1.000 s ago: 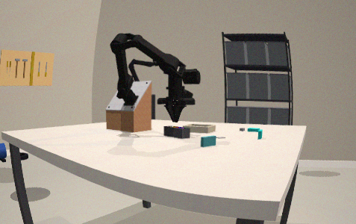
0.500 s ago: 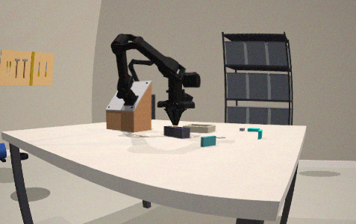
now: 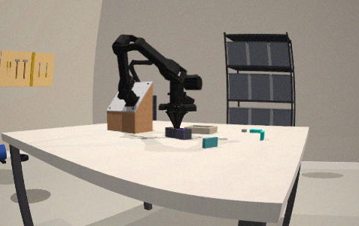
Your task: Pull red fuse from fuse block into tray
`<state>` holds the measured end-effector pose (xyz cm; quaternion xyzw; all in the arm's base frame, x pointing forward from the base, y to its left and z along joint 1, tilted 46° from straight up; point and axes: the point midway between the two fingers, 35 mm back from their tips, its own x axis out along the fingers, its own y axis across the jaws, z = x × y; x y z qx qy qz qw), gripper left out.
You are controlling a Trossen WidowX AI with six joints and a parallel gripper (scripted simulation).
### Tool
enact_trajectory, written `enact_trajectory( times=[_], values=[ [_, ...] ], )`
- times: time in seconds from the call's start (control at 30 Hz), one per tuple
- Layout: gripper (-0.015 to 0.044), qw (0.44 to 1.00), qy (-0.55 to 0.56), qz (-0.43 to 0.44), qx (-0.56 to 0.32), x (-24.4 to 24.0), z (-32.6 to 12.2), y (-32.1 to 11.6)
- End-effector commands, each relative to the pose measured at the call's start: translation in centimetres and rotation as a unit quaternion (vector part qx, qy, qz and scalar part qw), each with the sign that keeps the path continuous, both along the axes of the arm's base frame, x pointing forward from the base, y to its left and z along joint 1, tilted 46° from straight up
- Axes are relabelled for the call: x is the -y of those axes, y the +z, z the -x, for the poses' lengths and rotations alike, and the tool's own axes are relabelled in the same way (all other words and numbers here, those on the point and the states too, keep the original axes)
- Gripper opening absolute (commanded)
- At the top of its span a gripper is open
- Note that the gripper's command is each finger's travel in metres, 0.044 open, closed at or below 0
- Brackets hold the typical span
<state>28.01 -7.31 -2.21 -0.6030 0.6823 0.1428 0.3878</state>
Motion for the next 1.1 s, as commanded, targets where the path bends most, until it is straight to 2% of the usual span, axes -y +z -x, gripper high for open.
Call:
enact_trajectory(
  times=[0.0,0.2,0.53,1.07],
  values=[
    [0.0065,1.000,0.001,0.002,-0.004,0.29,0.10,-0.34],
    [0.0065,1.000,0.001,0.002,-0.004,0.33,0.10,-0.38],
    [0.0000,1.000,0.000,0.000,-0.002,0.26,0.07,-0.27],
    [0.0000,1.000,0.000,0.000,-0.002,-0.15,0.05,0.09]
  ],
)
